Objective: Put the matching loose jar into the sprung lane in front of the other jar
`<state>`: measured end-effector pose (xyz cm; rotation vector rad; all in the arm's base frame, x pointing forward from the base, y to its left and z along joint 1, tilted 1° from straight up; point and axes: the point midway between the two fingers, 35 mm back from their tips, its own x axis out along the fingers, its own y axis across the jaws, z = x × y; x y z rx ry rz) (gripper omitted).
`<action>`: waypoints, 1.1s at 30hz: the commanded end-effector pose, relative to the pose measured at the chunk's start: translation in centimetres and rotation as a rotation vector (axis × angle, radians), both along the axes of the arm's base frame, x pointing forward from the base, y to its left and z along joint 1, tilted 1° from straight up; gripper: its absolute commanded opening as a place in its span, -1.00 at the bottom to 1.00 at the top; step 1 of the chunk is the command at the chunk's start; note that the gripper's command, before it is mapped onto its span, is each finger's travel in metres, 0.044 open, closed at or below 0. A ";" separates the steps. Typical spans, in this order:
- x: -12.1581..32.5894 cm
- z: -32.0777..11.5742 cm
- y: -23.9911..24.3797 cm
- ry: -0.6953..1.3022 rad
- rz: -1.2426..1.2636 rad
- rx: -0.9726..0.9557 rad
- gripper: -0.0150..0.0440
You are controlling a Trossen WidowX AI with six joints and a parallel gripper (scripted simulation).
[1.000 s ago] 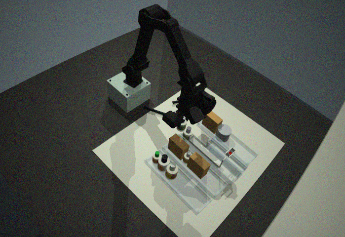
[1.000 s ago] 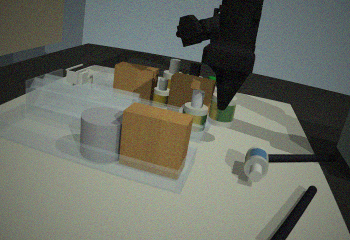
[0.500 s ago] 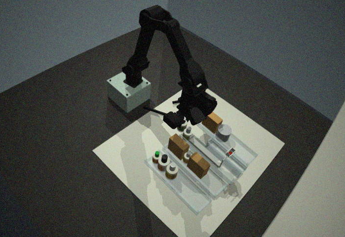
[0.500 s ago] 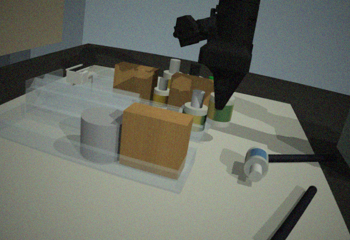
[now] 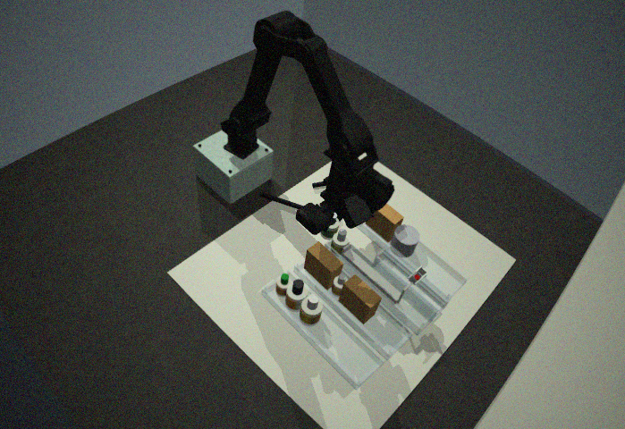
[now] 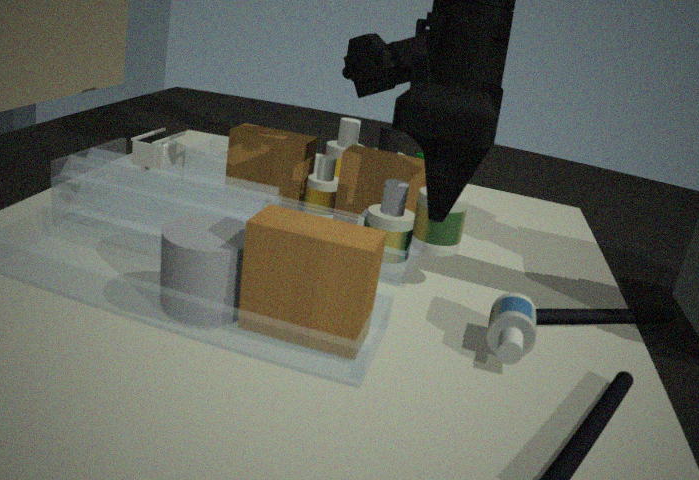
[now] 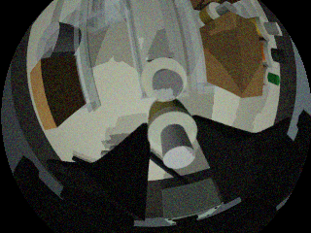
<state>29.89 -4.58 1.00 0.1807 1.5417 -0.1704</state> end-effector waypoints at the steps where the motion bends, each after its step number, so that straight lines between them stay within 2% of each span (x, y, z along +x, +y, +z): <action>1: 0.9 0.2 -0.2 -0.023 -0.001 -0.009 -0.49; 33: 2.1 0.3 -0.5 -0.023 -0.001 -0.009 -0.49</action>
